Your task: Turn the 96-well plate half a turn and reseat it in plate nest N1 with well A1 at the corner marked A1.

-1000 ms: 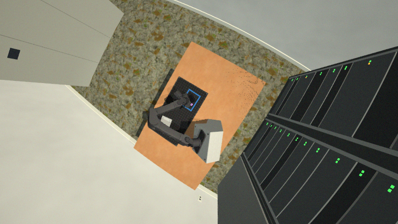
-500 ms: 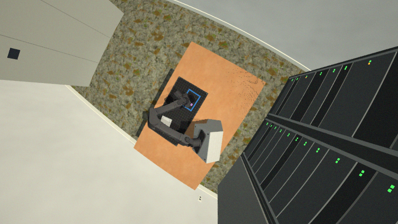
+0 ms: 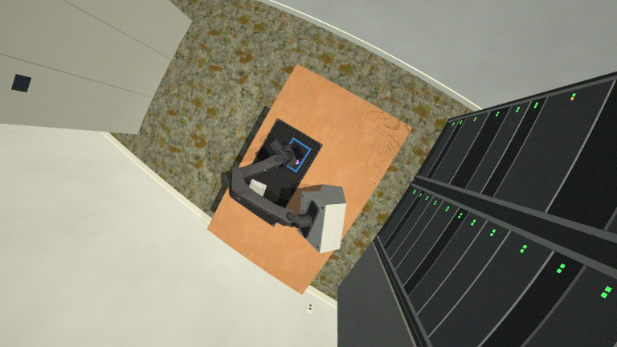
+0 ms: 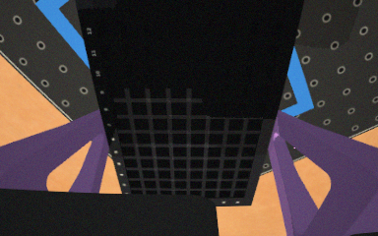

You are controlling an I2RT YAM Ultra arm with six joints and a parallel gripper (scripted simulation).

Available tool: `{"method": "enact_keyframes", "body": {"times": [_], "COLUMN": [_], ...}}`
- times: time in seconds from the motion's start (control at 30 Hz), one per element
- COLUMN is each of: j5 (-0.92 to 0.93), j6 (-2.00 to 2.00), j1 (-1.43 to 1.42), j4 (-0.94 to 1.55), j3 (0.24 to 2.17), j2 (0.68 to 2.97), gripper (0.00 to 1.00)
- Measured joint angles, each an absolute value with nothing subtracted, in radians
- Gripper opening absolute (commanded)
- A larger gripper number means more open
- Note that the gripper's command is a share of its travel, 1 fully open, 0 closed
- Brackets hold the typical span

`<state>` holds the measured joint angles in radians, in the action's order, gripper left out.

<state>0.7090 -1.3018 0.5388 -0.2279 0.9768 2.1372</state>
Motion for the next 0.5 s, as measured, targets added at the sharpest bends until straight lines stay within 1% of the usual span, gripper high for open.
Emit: {"method": "enact_keyframes", "body": {"times": [0.5], "j5": [0.705], "j6": [-1.285], "j1": [0.523], "j4": [-0.245], "j3": [0.992], "j2": [2.165], "gripper": [0.0]}}
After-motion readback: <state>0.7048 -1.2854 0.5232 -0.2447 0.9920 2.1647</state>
